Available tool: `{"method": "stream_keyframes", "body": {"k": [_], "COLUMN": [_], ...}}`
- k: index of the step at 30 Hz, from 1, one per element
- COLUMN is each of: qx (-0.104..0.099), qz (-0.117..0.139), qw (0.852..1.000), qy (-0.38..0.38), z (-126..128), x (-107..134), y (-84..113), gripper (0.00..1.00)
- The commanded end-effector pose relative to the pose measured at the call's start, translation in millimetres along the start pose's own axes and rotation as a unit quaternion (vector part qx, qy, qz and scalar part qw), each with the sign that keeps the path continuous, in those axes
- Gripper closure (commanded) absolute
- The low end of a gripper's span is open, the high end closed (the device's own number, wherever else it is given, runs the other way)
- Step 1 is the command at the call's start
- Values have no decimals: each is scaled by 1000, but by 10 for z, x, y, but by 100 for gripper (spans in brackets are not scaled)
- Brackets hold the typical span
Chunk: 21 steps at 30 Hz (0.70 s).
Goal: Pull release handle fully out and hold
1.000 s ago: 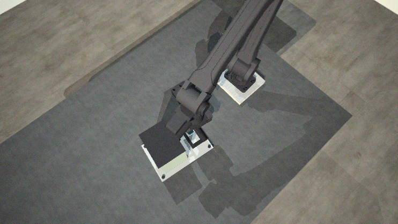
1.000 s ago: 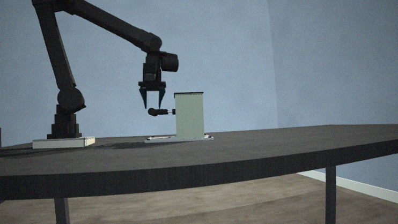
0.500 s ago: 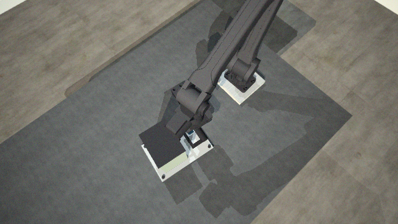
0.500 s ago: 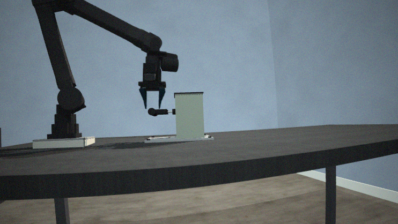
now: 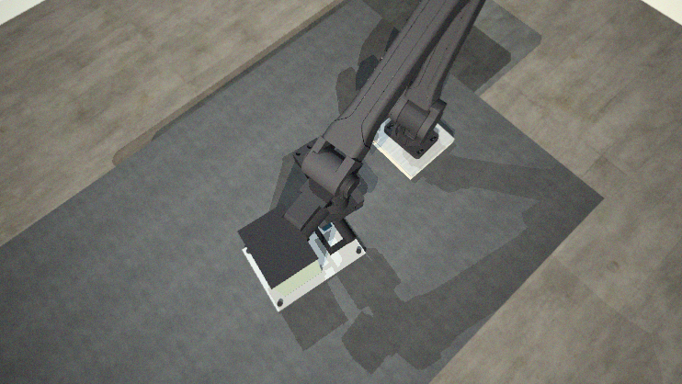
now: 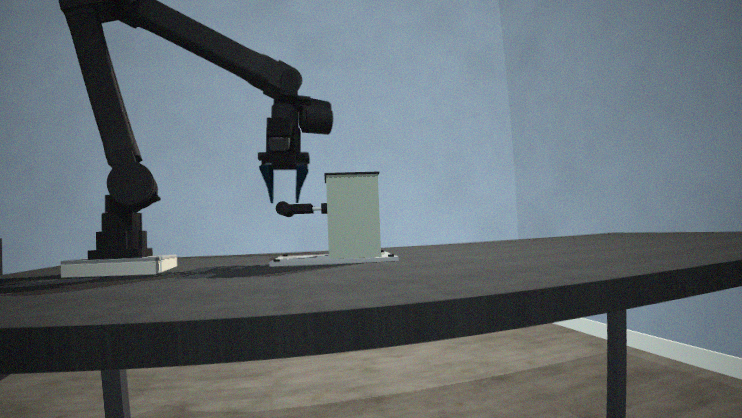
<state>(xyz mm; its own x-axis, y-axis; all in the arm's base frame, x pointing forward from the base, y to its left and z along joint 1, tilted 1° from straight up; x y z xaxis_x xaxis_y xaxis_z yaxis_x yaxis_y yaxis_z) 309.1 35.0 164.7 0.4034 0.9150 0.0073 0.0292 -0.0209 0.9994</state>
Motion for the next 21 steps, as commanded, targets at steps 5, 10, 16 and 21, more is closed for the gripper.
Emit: {"method": "stream_keyframes", "body": {"k": [5,10,16,21], "qx": [-8,-8,-8,-8], "qz": [7,7,7,7], "qw": [1000,1000,1000,1000], "qy": [3,3,3,3], "z": [75,75,75,75], "x": [98,98,98,98], "y": [52,49,36,20], "gripper": [48,48,48,48]}}
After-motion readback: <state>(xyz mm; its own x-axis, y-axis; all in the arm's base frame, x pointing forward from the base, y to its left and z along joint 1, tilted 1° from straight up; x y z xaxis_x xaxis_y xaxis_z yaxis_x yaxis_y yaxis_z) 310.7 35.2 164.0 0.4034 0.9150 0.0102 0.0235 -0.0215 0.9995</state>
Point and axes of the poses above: the point where the finger pads meet when closed, its own y axis back along the fingers, its own z axis across the jaws, x = y × z, the point moved 6 cm from there along y, back along the fingers, and after that the axes turned 12 degrees about -y, right-handed, at the moved point
